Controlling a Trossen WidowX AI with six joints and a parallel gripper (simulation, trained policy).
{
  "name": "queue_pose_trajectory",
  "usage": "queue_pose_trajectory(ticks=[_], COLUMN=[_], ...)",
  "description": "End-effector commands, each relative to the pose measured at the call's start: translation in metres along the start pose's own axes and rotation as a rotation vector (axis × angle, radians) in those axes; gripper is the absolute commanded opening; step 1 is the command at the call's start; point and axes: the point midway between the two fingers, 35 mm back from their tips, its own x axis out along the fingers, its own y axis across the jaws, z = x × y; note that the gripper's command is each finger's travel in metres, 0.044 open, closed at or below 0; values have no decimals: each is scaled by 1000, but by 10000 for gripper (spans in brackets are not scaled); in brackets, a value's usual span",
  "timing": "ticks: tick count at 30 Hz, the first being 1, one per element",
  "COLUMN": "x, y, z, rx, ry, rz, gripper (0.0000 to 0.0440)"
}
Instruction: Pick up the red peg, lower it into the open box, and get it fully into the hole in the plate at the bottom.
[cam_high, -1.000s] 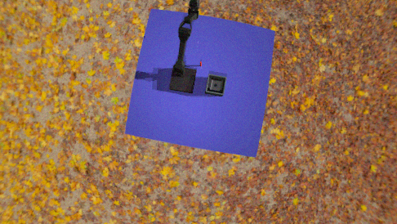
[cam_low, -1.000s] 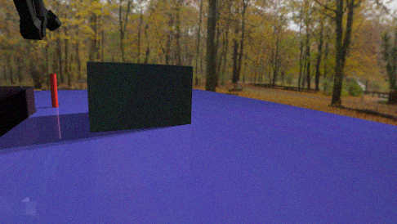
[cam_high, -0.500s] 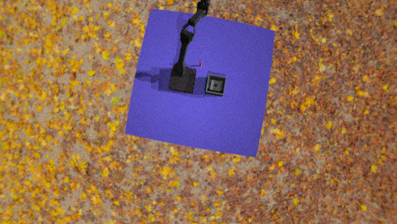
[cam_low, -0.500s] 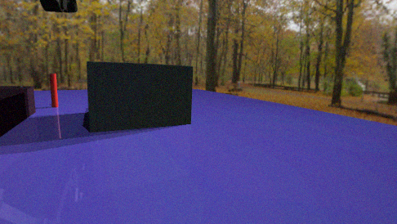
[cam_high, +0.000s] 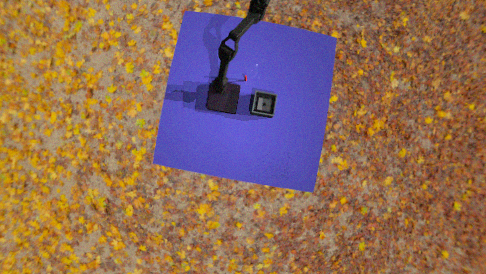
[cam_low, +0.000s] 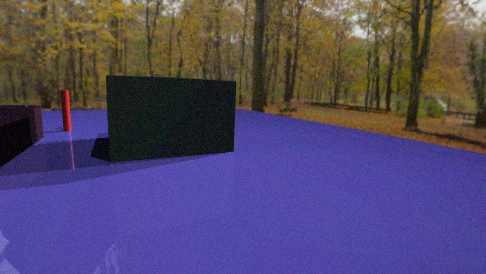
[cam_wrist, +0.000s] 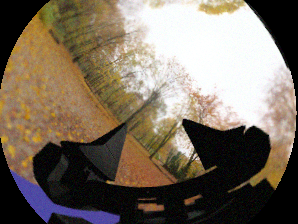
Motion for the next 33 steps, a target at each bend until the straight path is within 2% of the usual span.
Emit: queue_pose_trajectory(ticks=[1, 10, 21, 33], x=[-11, -42, -87, -151], y=[-30, -36, -10, 19], z=[-13, -57, -105, -142], rx=[130, 377, 652, 929], ry=[72, 263, 528, 840], rz=[5, 49, 86, 67], gripper=[440, 440, 440, 440])
